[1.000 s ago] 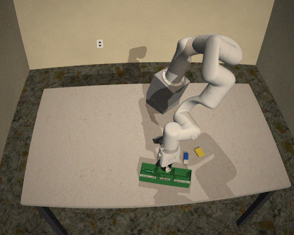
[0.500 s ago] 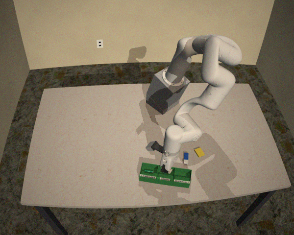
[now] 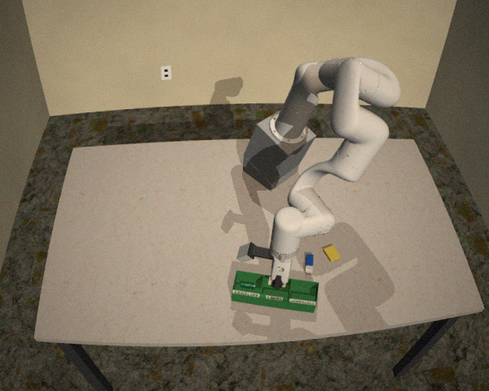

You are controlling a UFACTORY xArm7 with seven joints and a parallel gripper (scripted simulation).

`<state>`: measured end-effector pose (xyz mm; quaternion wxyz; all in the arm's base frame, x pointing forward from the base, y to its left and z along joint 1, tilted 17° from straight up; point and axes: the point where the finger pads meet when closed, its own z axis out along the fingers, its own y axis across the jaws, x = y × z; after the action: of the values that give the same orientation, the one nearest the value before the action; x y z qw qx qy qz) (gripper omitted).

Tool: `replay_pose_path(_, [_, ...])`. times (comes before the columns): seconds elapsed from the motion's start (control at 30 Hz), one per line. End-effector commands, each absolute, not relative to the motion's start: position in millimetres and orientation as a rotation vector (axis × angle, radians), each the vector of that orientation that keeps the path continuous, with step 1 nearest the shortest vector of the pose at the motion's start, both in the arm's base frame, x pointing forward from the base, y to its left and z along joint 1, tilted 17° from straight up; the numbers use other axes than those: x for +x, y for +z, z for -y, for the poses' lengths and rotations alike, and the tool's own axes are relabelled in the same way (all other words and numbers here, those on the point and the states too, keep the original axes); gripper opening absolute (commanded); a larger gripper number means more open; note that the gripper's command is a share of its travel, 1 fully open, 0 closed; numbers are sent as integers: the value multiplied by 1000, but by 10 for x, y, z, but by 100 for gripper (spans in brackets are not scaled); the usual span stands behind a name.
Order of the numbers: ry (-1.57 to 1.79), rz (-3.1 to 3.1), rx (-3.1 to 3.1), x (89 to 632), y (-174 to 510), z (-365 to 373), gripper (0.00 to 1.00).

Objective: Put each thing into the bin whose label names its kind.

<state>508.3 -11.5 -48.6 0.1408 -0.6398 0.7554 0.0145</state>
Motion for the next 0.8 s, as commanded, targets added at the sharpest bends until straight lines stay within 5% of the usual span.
replay_pose_path(0.0, [34, -2164, -1853, 5096, -472, 123, 0])
replay_pose_path(0.77, [34, -2164, -1853, 5148, -721, 69, 0])
